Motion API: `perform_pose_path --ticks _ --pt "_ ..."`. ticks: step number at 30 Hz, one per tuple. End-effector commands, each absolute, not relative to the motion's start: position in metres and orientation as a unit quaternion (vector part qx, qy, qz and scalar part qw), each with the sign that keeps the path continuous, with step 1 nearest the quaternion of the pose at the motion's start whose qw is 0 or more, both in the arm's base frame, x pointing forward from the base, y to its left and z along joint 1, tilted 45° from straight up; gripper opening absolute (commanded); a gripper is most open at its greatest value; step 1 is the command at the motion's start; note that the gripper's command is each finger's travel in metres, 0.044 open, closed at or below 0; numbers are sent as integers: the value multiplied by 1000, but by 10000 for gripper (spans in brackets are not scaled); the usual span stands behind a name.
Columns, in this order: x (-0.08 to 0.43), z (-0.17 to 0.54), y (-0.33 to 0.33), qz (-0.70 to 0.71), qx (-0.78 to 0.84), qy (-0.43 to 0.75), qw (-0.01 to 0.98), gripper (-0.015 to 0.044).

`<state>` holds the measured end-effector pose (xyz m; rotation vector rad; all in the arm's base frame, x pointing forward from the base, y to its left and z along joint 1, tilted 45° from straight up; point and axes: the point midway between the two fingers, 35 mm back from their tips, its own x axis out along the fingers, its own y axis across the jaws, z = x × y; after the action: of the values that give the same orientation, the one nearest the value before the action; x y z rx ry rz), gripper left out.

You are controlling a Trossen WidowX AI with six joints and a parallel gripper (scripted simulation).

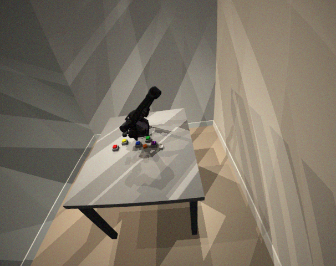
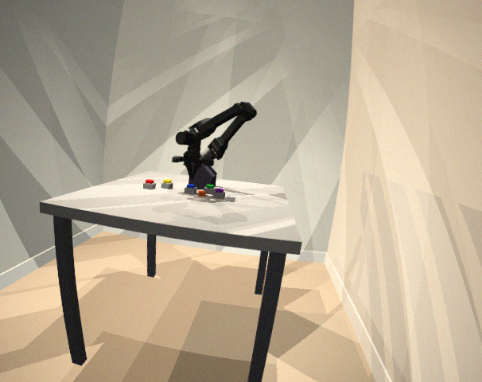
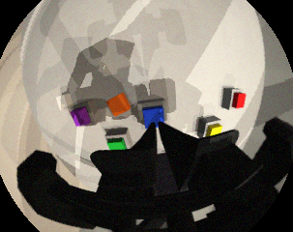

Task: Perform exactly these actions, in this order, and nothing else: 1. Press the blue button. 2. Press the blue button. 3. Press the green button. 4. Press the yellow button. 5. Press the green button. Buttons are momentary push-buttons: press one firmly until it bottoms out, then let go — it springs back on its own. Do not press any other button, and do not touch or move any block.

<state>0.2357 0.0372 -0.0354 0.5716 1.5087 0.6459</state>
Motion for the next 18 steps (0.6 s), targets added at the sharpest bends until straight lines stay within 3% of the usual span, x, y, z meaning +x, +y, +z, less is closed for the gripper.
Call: perform_pose_path --ticks 1,18 --pt "234 -35 37 286 248 665 644 20" --pt "233 -54 57 286 248 665 643 20"
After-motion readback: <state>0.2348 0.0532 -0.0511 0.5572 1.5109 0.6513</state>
